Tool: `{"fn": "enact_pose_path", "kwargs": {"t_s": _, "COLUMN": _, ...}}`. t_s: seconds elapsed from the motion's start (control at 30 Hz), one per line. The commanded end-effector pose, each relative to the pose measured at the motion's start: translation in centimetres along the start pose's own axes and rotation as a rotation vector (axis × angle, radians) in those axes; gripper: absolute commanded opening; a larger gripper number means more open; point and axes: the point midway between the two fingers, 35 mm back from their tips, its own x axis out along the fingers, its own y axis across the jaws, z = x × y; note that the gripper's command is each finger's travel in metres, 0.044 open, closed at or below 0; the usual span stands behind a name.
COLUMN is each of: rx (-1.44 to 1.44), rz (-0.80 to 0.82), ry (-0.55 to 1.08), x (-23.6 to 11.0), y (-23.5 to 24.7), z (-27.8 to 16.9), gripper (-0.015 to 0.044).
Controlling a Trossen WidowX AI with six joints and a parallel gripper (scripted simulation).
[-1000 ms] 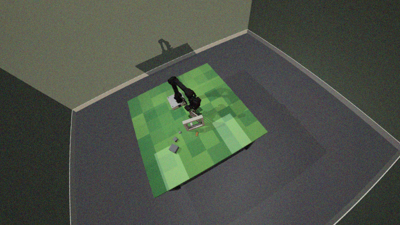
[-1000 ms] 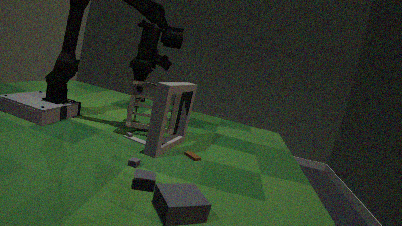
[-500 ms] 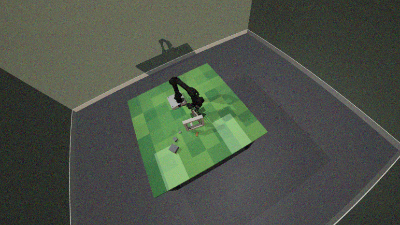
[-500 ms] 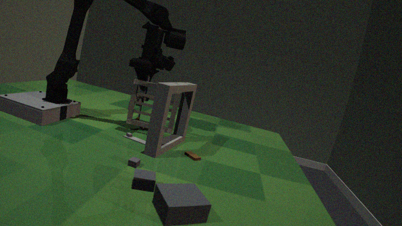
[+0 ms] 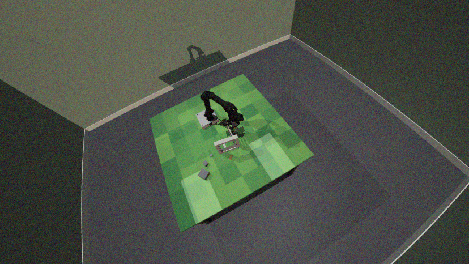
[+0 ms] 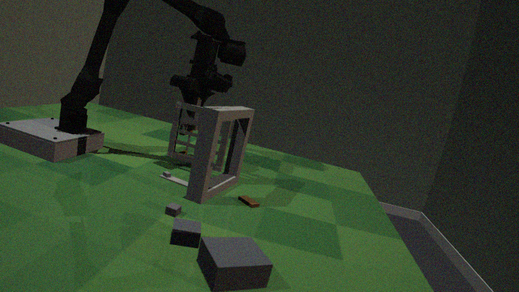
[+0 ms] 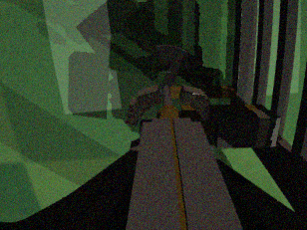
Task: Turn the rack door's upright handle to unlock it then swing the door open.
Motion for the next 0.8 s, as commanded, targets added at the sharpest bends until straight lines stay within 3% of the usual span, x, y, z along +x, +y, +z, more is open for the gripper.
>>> {"fn": "enact_pose_path", "kwargs": {"t_s": 0.0, "rx": 0.086, "rz": -0.007, "ry": 0.003, "x": 0.01, "y": 0.72, "z": 0.25, "gripper": 0.0027}}
{"fn": "enact_pose_path", "kwargs": {"t_s": 0.63, "rx": 0.124, "rz": -0.006, "ry": 0.003, "x": 0.01, "y": 1.25, "z": 0.36, "gripper": 0.0027}}
{"fn": "enact_pose_path", "kwargs": {"t_s": 0.77, "rx": 0.124, "rz": -0.006, "ry": 0.003, "x": 0.01, "y": 1.25, "z": 0.36, "gripper": 0.0132}}
